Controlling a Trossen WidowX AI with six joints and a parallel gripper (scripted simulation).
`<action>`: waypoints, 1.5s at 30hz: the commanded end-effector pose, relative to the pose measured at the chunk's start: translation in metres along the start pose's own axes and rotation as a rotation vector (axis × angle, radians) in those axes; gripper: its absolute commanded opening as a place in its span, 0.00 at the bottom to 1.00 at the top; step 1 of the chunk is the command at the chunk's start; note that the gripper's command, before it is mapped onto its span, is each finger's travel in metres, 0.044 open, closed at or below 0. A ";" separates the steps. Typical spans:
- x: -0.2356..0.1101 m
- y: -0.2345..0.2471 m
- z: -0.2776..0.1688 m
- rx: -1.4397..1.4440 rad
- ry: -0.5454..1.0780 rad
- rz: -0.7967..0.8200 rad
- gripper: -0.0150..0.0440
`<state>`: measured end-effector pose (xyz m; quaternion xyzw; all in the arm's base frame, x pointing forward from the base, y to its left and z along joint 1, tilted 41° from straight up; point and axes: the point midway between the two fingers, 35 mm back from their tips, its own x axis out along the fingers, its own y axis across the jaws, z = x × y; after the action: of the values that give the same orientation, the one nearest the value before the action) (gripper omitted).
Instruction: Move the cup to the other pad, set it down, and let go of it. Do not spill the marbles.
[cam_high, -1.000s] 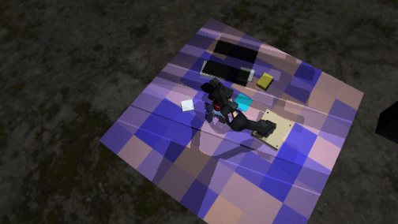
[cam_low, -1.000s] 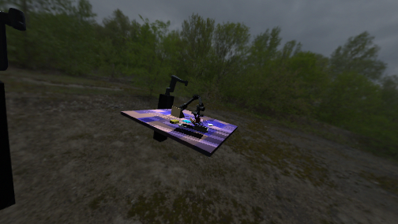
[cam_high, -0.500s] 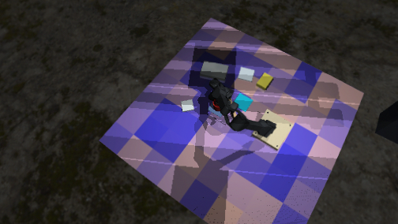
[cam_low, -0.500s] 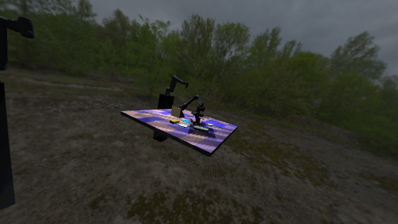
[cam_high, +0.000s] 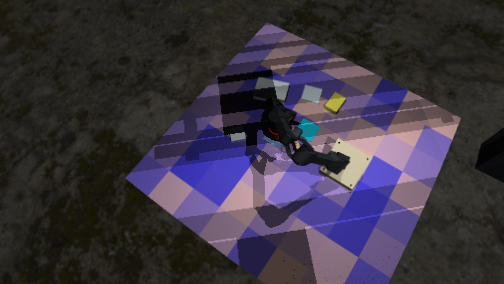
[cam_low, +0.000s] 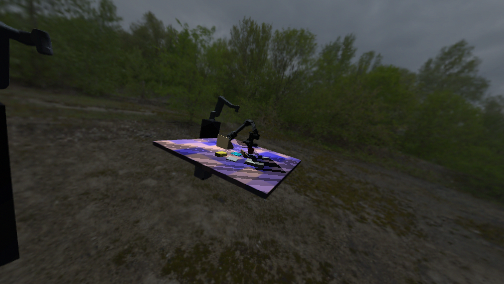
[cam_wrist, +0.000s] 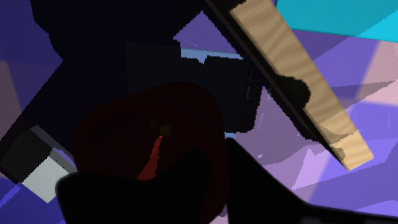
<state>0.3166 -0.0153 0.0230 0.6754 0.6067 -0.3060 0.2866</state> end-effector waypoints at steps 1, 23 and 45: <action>-0.015 0.002 0.000 -0.005 -0.005 0.006 0.25; -0.044 0.000 0.002 0.001 0.000 0.007 0.25; -0.046 -0.024 0.031 -0.002 -0.005 0.004 0.25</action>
<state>0.2936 -0.0622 0.0431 0.6772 0.6035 -0.3048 0.2902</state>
